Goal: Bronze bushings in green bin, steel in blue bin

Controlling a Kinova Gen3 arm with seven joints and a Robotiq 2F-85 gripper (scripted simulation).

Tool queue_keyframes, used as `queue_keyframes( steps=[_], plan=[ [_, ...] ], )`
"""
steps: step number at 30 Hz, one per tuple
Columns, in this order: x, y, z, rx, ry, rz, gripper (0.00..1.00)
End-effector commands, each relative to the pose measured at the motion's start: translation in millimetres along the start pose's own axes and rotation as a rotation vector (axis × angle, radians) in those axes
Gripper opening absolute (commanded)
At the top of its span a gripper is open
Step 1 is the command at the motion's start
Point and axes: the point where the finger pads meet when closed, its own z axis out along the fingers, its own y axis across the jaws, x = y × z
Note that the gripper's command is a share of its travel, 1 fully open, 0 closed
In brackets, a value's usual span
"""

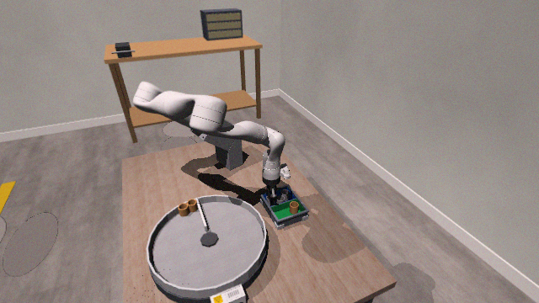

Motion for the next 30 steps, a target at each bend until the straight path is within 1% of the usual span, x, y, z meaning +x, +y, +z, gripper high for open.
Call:
queue_keyframes(
  steps=[1, 11, 16, 30],
  plan=[
    [0.7, 0.4, -0.9, -0.001, 0.002, 0.0, 0.19],
    [0.7, 0.4, -0.9, -0.001, 0.002, 0.0, 0.19],
    [0.6, -1.0, -5.9, -0.001, 0.002, 0.0, 0.19],
    [0.5, -1.0, -8.8, -0.001, 0.001, 0.0, 0.19]
  ],
)
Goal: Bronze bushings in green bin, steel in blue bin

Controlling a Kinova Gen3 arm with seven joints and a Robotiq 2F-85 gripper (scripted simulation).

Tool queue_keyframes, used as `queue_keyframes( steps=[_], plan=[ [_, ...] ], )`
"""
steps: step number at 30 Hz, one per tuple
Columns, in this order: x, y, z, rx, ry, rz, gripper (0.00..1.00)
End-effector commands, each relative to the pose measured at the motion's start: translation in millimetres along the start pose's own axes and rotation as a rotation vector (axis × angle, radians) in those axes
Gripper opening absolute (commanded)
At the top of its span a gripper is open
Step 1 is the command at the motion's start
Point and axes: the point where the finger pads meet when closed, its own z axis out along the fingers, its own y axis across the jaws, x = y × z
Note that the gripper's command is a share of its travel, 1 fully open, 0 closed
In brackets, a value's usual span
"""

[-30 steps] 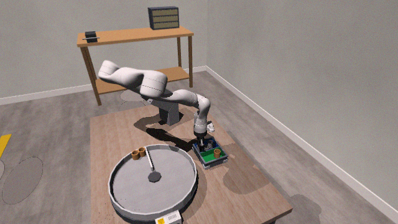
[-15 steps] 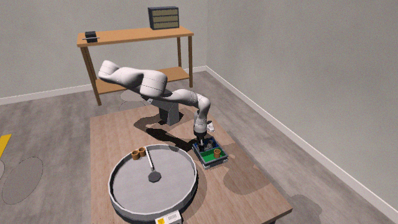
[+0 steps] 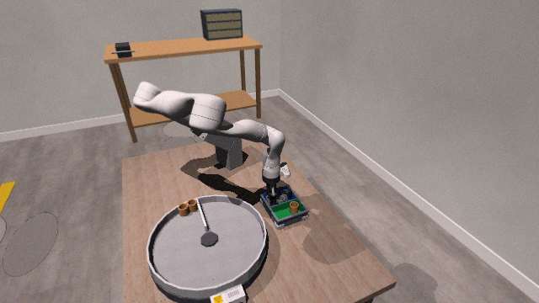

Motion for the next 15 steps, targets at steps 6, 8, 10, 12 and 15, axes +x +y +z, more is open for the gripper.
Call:
queue_keyframes(
  steps=[6, 8, 10, 12, 15],
  plan=[
    [1.1, 1.0, -4.2, -0.002, 0.003, 0.0, 0.19],
    [1.1, 1.0, -5.4, -0.002, 0.003, 0.0, 0.19],
    [1.1, 1.0, -5.4, -0.002, 0.003, 0.0, 0.19],
    [1.1, 1.0, -5.4, -0.002, 0.003, 0.0, 0.19],
    [1.1, 1.0, -5.4, -0.002, 0.003, 0.0, 0.19]
  ],
)
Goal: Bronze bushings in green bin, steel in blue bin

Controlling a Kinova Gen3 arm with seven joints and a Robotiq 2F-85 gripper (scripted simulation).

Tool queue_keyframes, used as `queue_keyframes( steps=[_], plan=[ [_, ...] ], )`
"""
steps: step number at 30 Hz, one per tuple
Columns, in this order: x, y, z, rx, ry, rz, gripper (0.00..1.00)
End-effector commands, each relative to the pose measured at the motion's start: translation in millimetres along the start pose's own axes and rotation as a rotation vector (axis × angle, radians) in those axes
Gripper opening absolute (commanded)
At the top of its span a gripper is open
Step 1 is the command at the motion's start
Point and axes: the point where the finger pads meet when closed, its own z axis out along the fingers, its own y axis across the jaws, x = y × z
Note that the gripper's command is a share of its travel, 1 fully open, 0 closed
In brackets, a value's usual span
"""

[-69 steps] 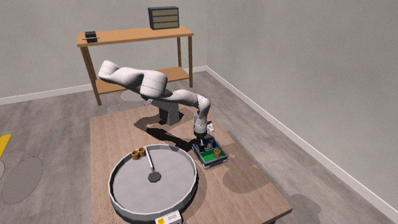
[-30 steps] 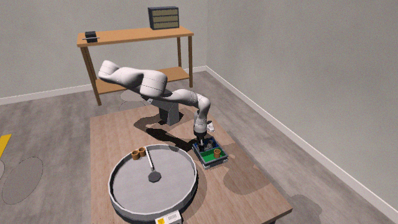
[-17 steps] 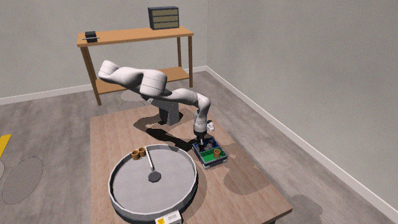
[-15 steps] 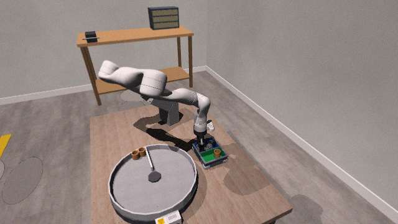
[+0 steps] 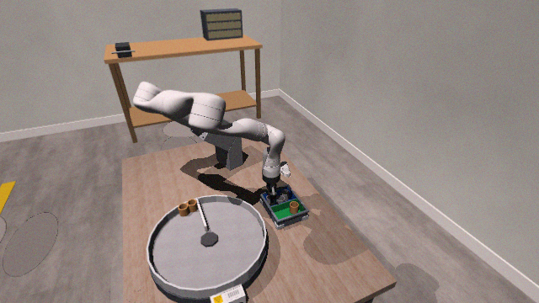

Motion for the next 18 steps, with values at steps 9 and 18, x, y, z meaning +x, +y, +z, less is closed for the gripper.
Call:
queue_keyframes(
  steps=[9, 18],
  plan=[
    [0.7, 0.5, -4.6, -0.001, 0.002, 0.0, 0.19],
    [0.7, 0.5, -7.0, -0.001, 0.002, 0.0, 0.19]
  ],
)
